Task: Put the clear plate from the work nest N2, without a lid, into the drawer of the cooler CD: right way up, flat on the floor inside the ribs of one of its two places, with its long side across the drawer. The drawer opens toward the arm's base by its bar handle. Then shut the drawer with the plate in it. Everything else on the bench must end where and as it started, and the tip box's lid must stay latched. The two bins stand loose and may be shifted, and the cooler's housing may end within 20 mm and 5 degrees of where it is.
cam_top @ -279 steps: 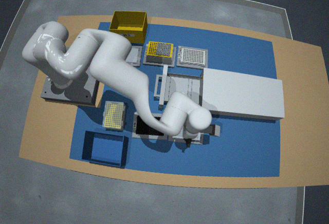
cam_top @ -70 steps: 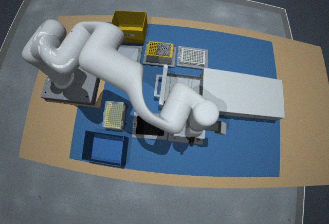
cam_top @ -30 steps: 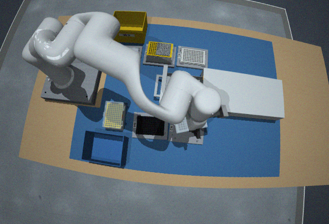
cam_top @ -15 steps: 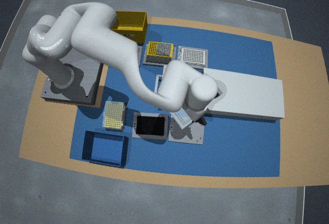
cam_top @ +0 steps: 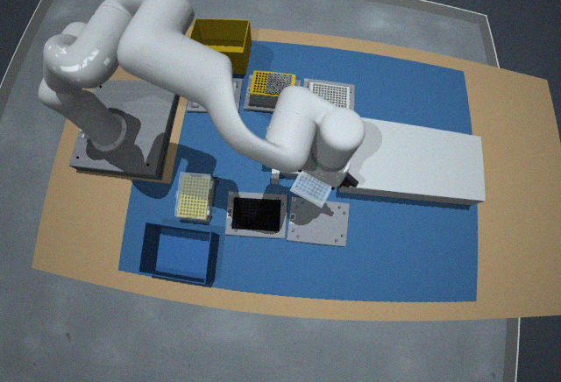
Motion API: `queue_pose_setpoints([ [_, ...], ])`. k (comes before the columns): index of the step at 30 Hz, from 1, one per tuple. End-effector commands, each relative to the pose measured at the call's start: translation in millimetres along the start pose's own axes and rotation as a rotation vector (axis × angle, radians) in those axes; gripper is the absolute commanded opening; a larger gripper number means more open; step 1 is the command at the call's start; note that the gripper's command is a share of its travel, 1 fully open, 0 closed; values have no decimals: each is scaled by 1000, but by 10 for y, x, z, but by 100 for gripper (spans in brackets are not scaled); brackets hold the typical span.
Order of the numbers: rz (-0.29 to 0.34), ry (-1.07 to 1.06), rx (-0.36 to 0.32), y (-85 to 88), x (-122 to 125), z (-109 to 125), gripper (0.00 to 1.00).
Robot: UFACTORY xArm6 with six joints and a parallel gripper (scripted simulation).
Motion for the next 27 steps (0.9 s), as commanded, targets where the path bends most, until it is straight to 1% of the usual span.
queue_pose_setpoints([
  [1,9,147,9,28,-86,-66,0],
  [2,9,180,9,28,-107,-82,0],
  [4,9,180,9,28,-107,-82,0],
  [11,10,398,8,28,-257,-194,0],
  [27,10,398,9,28,-557,-416,0],
])
Point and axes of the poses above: the point where the finger pads meet when closed, its own y axis back along the fingers, its own x axis across the jaws, z = x × y, the point moved 8 cm from there along y, back along the fingers, and after that the axes turned 14 degrees about -y, right-handed, at the moved point
